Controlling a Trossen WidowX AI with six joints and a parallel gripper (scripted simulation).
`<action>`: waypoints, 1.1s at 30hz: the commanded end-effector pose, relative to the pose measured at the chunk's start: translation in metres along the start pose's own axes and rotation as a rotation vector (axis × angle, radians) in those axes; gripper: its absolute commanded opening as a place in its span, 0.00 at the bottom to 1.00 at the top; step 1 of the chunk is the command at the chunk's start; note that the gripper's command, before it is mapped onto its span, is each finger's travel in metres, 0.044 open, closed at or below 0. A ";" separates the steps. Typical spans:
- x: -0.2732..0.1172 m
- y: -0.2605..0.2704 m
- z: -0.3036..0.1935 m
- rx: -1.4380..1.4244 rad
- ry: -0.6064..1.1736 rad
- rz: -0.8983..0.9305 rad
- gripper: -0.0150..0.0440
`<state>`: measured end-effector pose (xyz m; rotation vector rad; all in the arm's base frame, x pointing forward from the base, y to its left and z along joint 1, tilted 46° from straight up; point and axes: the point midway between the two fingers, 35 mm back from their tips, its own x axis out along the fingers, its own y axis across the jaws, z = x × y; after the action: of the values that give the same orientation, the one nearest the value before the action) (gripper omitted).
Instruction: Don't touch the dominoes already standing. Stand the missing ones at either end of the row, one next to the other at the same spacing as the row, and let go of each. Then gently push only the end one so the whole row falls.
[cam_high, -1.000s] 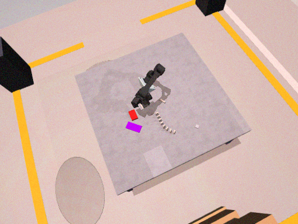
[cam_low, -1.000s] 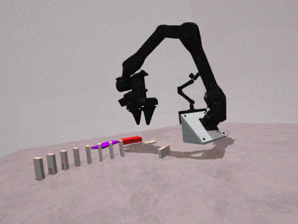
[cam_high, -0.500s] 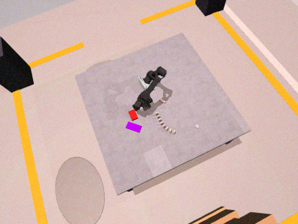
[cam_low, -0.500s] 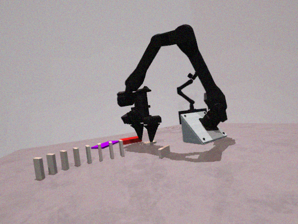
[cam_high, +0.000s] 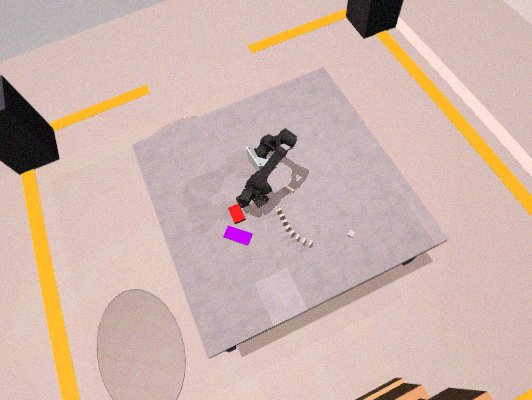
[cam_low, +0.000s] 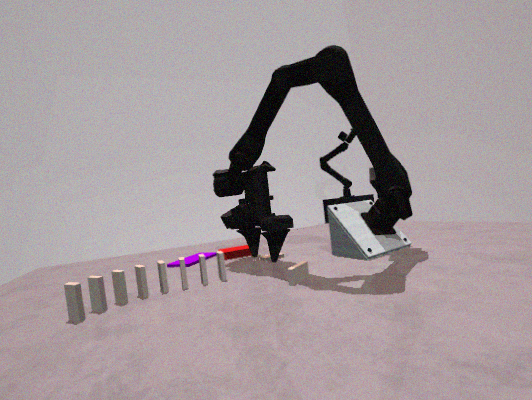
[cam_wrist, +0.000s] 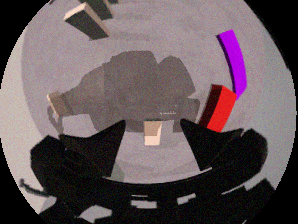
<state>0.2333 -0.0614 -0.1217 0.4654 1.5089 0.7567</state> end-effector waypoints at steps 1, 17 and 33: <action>0.002 0.002 -0.002 0.008 0.002 0.007 0.91; 0.002 0.002 -0.002 0.008 0.002 0.007 0.44; -0.116 0.002 0.000 0.010 0.004 0.003 0.44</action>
<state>0.2408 -0.1188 -0.0598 0.4839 1.5192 0.7534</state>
